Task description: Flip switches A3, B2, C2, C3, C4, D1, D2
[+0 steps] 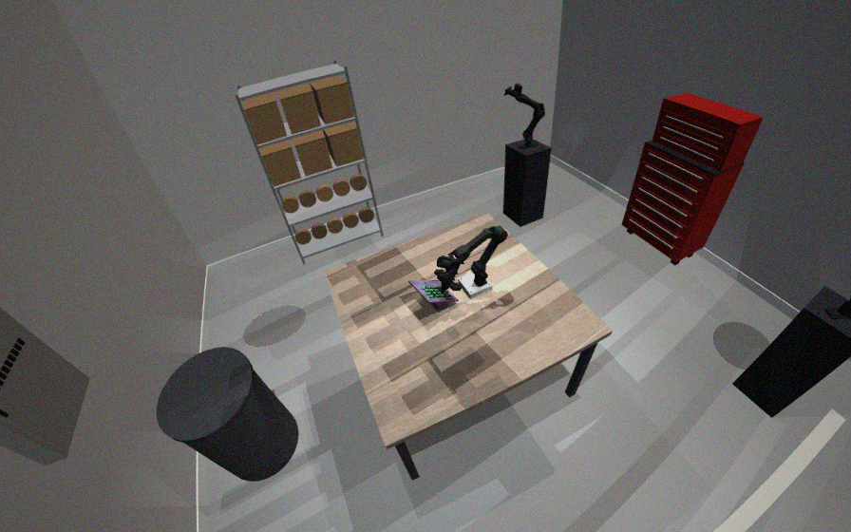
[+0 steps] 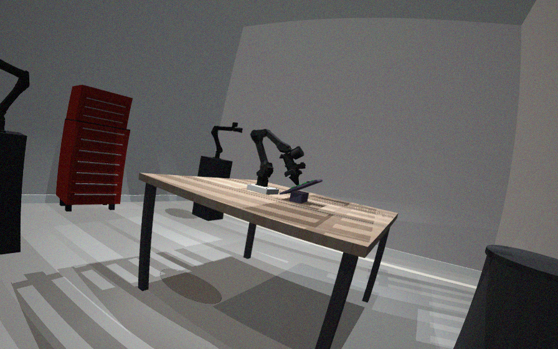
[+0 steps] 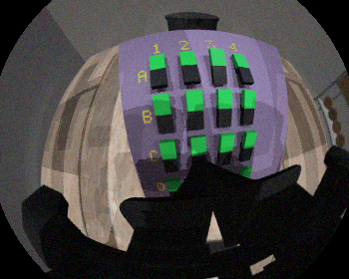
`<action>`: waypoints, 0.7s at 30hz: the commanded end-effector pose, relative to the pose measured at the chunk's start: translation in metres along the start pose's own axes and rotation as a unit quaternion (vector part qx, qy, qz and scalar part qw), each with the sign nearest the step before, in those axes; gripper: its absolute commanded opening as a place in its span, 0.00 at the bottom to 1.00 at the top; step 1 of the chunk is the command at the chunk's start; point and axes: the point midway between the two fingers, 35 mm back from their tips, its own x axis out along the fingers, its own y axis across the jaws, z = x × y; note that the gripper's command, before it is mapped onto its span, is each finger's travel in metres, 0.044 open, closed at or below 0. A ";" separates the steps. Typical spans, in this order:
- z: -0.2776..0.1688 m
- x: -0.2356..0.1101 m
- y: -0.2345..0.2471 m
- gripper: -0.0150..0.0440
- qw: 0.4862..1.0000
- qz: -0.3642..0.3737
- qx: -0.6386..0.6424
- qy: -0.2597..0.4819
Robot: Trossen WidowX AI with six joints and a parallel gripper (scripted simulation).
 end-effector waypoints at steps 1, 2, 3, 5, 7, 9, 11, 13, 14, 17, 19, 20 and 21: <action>0.000 0.001 -0.001 0.25 1.000 -0.002 0.002 0.000; 0.000 -0.002 0.000 0.25 1.000 0.000 0.000 0.001; 0.002 -0.010 -0.001 0.25 1.000 0.000 0.000 0.002; 0.004 -0.039 -0.001 0.25 1.000 -0.002 0.001 0.009; 0.003 -0.061 -0.001 0.25 1.000 -0.002 0.001 0.014; 0.002 -0.064 0.000 0.25 1.000 -0.002 0.002 0.015; 0.002 -0.064 0.000 0.25 1.000 -0.002 0.002 0.015; 0.007 -0.064 -0.006 0.25 1.000 -0.003 0.002 0.015; 0.012 -0.064 -0.014 0.25 1.000 -0.003 0.002 0.015; 0.021 -0.064 -0.028 0.25 1.000 -0.004 0.001 0.014; 0.021 -0.061 -0.028 0.25 1.000 -0.004 0.001 0.015; 0.021 -0.052 -0.028 0.25 1.000 -0.003 0.001 0.018; 0.022 -0.040 -0.029 0.25 1.000 -0.003 0.001 0.022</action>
